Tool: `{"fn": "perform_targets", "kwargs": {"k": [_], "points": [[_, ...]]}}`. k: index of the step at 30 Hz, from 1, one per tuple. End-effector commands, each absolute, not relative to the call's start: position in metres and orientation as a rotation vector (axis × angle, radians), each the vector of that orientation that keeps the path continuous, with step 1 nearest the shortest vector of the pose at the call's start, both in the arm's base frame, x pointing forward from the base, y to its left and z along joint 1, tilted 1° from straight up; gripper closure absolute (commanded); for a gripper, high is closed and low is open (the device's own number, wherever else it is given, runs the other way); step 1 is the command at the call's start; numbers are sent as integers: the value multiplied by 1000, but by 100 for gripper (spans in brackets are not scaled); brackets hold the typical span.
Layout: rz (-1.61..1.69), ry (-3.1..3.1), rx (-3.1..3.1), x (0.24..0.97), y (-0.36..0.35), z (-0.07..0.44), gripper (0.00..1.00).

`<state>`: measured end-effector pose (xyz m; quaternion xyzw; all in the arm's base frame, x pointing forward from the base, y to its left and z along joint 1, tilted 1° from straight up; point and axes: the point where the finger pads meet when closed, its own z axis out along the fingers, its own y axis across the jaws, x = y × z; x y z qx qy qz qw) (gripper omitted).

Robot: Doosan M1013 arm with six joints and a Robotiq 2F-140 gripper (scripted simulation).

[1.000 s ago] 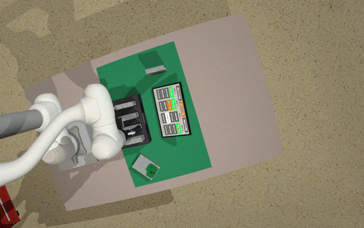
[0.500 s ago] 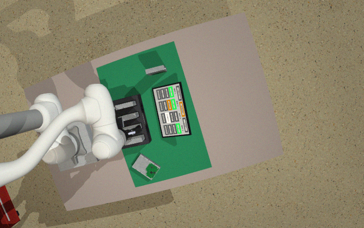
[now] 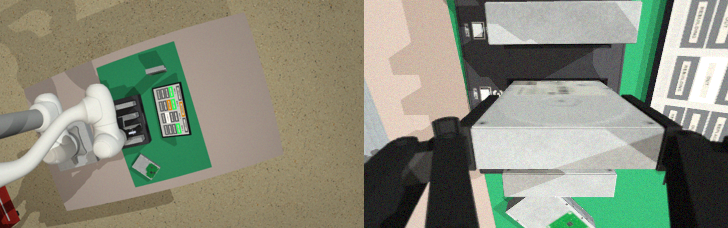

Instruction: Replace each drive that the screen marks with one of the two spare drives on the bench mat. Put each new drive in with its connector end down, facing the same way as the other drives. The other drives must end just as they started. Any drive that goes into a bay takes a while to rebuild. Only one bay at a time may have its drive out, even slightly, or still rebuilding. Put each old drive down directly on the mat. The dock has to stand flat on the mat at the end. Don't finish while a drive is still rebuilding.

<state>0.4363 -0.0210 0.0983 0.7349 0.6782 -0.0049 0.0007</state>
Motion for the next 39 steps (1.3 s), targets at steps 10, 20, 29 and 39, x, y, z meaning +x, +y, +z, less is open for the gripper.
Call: {"fn": "perform_targets", "kwargs": {"k": [10,20,29,39], "points": [[-14,2129,2307,437,-21,89,90],[-14,2129,2307,437,-21,80,90],[-14,2129,2307,437,-21,72,90],[-14,2129,2307,437,-21,65,90]]}}
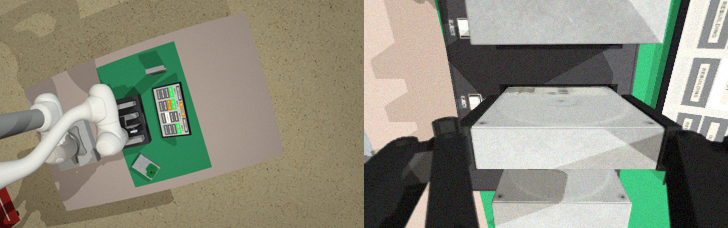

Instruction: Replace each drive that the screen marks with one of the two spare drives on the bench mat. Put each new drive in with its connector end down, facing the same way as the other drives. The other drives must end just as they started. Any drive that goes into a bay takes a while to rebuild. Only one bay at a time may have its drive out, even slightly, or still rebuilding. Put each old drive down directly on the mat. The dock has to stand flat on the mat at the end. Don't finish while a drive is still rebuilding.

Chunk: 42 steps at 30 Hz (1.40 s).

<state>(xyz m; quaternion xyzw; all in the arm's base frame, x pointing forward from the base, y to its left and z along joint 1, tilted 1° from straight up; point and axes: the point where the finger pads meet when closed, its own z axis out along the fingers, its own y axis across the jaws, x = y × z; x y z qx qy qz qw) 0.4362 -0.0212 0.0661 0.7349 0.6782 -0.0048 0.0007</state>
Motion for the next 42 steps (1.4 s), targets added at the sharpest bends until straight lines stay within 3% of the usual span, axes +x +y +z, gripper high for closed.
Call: {"fn": "perform_targets", "kwargs": {"k": [1,42], "points": [[-14,2129,2307,437,-21,64,90],[-14,2129,2307,437,-21,50,90]]}}
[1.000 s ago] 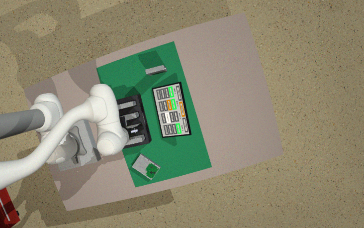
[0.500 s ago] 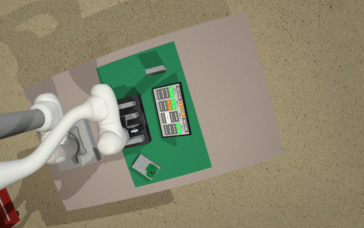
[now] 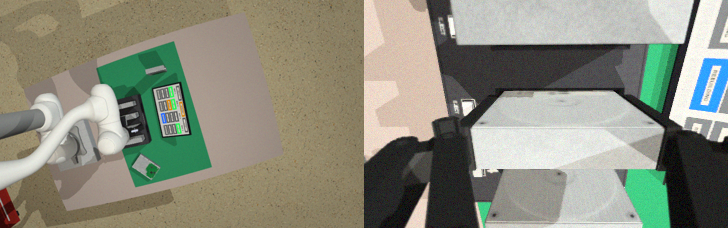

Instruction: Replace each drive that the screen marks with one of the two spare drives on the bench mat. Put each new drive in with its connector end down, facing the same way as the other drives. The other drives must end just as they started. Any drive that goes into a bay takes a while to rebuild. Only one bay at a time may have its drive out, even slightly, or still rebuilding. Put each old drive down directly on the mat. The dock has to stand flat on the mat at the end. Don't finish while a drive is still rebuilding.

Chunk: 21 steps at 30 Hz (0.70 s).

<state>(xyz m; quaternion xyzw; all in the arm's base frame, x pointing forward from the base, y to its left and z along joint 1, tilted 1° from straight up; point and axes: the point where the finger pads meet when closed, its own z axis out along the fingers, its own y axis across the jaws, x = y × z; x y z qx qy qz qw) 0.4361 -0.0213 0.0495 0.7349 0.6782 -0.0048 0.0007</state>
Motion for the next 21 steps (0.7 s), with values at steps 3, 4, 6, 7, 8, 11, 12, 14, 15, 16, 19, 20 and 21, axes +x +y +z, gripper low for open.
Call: {"fn": "perform_targets", "kwargs": {"k": [3,4,6,7,8,11,12,14,15,16,19,20,21], "points": [[-14,2129,2307,437,-21,50,90],[-14,2129,2307,437,-21,50,90],[-14,2129,2307,437,-21,50,90],[-14,2129,2307,437,-21,50,90],[-14,2129,2307,437,-21,50,90],[-14,2129,2307,437,-21,50,90],[-14,2129,2307,437,-21,50,90],[-14,2129,2307,437,-21,50,90],[-14,2129,2307,437,-21,50,90],[-14,2129,2307,437,-21,50,90],[-14,2129,2307,437,-21,50,11],[-14,2129,2307,437,-21,50,11],[-14,2129,2307,437,-21,50,11]]}}
